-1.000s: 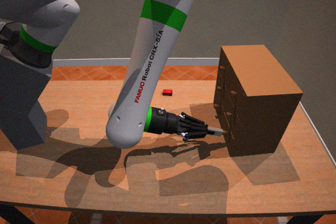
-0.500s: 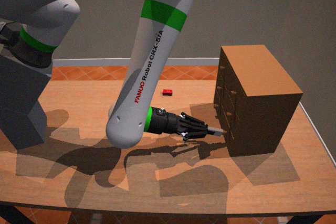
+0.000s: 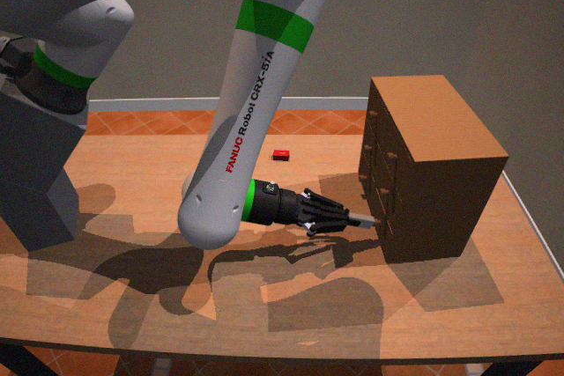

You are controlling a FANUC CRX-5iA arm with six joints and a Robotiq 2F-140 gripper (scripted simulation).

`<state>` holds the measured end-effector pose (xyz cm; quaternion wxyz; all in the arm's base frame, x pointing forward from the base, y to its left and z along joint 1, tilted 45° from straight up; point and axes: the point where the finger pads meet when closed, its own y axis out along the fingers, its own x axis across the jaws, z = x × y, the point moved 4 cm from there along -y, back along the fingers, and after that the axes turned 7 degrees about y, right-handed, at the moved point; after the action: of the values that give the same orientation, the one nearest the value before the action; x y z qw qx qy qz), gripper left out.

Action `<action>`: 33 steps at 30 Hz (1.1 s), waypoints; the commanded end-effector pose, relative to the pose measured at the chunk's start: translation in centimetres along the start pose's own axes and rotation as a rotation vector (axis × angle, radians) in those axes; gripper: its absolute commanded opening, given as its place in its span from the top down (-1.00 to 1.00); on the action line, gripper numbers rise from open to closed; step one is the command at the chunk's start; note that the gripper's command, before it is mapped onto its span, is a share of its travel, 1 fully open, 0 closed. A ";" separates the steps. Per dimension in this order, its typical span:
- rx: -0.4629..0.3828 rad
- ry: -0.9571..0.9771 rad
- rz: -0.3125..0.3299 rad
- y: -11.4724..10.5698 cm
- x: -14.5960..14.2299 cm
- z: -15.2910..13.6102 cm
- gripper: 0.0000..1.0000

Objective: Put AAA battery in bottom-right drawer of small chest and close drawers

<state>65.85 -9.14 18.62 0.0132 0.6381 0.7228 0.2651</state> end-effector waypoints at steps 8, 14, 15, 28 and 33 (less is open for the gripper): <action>0.000 0.000 0.000 0.0 0.0 0.0 1.00; 0.000 0.000 0.000 0.0 0.0 0.0 1.00; 0.000 0.000 0.000 0.0 0.0 0.0 1.00; 0.000 0.000 0.000 -3.4 -0.2 1.2 1.00; 0.000 0.000 0.000 -4.7 -0.2 1.7 1.00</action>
<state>62.45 -8.93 15.47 0.0131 0.6381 0.7228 0.2651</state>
